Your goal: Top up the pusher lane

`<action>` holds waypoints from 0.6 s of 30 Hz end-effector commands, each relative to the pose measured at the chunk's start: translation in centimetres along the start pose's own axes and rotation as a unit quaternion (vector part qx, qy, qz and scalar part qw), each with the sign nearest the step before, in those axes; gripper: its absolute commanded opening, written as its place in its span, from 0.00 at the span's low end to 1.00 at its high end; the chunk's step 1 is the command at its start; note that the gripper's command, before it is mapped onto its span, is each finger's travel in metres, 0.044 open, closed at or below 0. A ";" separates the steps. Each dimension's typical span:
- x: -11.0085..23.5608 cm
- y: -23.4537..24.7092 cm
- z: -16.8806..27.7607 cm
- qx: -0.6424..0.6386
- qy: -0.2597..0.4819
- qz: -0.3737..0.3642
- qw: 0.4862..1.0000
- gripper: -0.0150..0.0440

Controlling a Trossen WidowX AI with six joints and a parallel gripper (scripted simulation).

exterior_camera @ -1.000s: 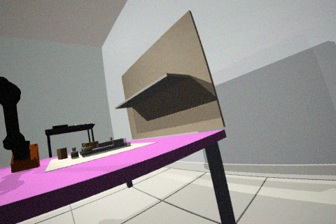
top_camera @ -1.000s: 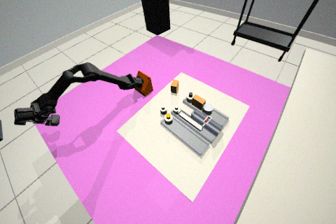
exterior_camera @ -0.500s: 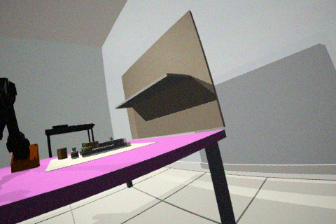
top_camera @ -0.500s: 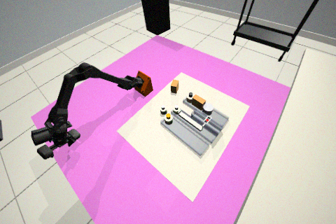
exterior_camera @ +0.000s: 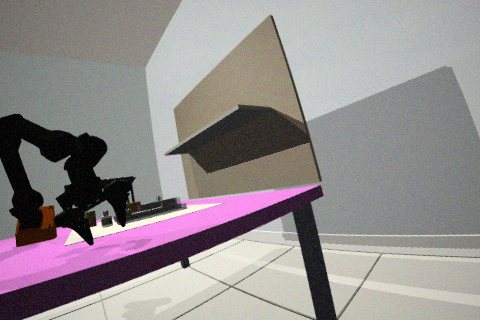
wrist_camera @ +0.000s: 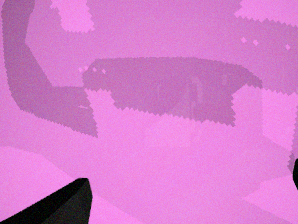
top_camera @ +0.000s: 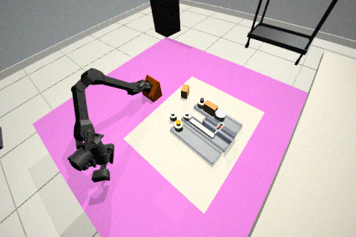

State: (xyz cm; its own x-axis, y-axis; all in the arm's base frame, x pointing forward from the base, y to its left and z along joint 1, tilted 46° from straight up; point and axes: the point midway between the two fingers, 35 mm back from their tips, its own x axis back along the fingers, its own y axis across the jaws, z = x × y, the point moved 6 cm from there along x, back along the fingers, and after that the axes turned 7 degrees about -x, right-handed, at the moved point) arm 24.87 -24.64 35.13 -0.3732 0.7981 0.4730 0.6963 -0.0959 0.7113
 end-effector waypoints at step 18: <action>9.3 -9.7 28.5 0.579 0.247 0.061 0.774 1.00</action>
State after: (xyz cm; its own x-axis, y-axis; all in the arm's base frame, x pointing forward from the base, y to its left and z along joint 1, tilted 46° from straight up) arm 32.96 -3.73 20.60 -0.3122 0.4800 0.8198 0.8471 0.5313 0.0115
